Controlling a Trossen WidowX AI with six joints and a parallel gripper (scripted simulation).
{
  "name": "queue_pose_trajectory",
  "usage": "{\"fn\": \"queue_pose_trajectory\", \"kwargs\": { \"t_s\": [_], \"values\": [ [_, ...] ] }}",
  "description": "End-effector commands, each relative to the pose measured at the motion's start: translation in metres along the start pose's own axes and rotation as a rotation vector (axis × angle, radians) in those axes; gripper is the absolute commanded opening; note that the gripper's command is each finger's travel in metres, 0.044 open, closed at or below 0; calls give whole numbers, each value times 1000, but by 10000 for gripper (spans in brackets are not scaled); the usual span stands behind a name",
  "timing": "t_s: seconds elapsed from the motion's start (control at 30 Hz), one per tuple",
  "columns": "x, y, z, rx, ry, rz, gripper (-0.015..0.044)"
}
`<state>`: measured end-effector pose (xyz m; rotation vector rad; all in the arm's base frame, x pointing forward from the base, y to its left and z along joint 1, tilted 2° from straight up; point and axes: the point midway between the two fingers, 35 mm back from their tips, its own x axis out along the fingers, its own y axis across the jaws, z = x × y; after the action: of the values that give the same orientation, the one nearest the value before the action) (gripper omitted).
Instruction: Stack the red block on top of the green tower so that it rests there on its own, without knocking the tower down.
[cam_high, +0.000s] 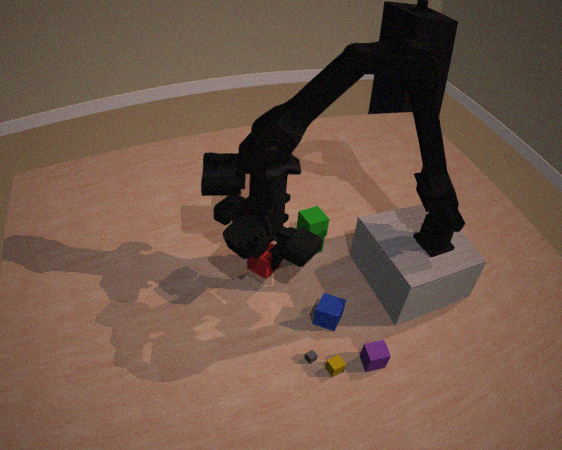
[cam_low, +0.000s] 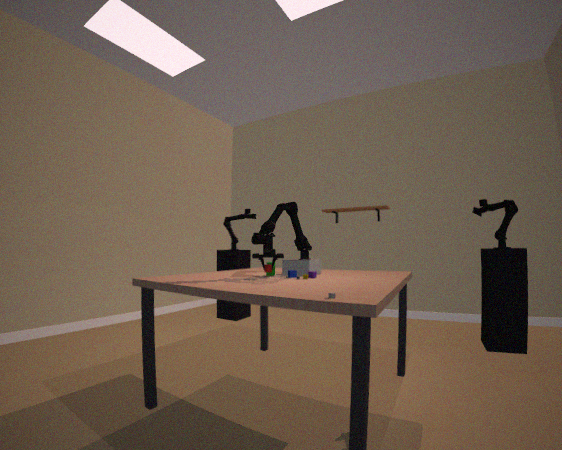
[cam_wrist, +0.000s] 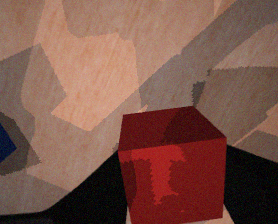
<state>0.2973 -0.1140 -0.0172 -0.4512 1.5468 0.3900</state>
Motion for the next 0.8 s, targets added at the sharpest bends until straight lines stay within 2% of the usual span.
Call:
{"fn": "queue_pose_trajectory", "kwargs": {
  "t_s": [0.0, 0.5, 0.77],
  "values": [
    [-22, -2, 2, 2, -9, -9, 0],
    [-82, -1, 1, 2, -10, -9, 0],
    [-84, -1, 1, 2, -10, -9, 0]
  ]
}}
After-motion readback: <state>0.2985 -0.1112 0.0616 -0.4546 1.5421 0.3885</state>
